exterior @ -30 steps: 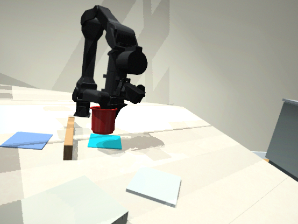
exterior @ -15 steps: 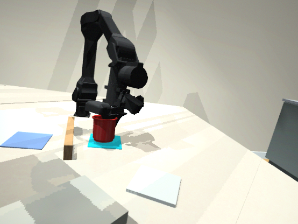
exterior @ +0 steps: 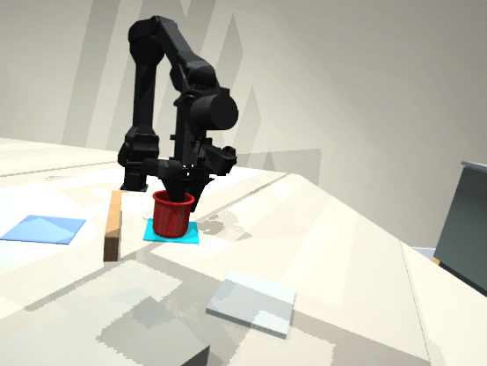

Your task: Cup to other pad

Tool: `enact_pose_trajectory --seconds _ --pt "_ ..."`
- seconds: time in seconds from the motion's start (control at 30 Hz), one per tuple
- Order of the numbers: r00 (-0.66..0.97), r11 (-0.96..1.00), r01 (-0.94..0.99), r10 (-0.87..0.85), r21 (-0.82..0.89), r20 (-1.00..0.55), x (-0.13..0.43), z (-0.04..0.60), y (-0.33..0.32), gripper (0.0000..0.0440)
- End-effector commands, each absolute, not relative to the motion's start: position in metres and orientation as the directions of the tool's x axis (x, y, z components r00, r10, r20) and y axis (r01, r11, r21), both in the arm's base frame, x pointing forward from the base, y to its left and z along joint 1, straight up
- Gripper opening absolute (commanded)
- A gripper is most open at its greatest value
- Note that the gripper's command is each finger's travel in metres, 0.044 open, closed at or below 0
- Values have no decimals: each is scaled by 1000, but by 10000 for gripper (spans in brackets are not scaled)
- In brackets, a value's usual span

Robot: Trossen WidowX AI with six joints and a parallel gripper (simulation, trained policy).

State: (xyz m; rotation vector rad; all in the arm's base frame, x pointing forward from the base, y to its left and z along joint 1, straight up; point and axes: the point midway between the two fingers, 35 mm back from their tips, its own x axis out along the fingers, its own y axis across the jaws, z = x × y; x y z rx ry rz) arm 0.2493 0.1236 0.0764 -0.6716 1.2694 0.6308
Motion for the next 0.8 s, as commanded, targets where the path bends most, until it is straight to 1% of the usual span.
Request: enact_pose_trajectory --seconds 0.0,0.63,0.77 --pt "200 661 -744 79 -99 -977 247 81 124 179" --pt "300 677 -729 176 -106 -938 243 121 125 297" --pt "333 680 -724 193 -119 -923 245 136 125 342"
